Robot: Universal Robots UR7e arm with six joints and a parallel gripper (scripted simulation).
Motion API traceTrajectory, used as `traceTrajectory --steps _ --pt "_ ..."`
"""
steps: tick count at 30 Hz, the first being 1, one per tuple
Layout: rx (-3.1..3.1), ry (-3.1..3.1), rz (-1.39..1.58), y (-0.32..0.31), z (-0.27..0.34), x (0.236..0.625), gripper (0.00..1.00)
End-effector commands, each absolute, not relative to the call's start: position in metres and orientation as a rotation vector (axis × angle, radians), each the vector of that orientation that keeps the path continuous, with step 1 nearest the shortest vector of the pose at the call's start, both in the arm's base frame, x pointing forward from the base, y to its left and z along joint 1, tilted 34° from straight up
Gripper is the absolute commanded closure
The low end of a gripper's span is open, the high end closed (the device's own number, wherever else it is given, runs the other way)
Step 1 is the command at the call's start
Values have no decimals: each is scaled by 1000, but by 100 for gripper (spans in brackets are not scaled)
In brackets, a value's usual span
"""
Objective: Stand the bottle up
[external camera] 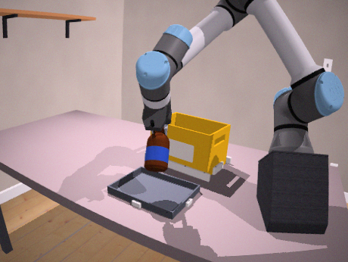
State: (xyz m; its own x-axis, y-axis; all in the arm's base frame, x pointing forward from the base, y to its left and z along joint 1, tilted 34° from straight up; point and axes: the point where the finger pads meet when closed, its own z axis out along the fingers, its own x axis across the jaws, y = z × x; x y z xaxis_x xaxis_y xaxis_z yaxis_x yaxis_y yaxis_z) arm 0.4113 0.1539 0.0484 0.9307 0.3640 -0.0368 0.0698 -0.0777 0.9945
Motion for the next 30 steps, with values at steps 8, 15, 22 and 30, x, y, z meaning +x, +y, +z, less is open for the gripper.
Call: traceTrajectory --steps 8,15,22,30 --pt "1618 329 251 154 47 411 100" --pt "1583 318 251 153 45 410 100" --pt "1552 312 254 153 45 410 100" --pt "1506 307 264 153 46 410 100"
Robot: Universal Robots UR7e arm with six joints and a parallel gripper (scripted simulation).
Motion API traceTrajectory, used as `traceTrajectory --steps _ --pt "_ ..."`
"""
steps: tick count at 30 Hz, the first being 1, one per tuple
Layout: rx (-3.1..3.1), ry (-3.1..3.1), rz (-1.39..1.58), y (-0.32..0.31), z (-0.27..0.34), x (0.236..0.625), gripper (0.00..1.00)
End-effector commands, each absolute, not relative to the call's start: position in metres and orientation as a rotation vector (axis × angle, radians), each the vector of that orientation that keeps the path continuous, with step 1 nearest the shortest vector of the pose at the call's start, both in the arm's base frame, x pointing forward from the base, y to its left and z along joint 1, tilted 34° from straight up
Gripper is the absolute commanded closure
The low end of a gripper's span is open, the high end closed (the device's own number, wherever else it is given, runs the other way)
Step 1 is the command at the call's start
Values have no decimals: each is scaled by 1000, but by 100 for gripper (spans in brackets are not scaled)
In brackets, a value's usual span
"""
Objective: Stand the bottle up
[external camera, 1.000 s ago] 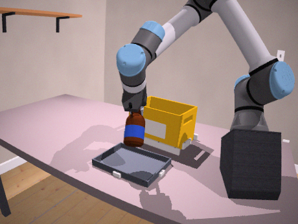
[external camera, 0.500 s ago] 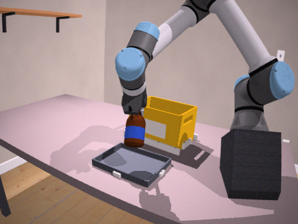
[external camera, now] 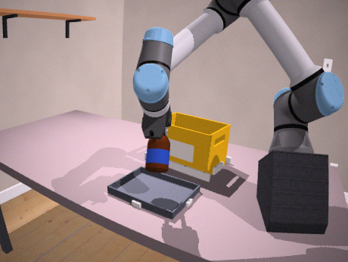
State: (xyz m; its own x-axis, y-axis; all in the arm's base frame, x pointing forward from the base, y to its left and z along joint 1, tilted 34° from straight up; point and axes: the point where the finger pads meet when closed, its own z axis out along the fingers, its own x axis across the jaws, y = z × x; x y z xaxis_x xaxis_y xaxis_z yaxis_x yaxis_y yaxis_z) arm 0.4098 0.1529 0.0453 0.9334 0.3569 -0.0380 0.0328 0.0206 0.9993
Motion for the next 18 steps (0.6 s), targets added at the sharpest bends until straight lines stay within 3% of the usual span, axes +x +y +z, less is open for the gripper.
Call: traceTrajectory --steps 1,18 --pt "1501 307 265 154 46 410 100" --pt "1471 307 274 155 48 411 100"
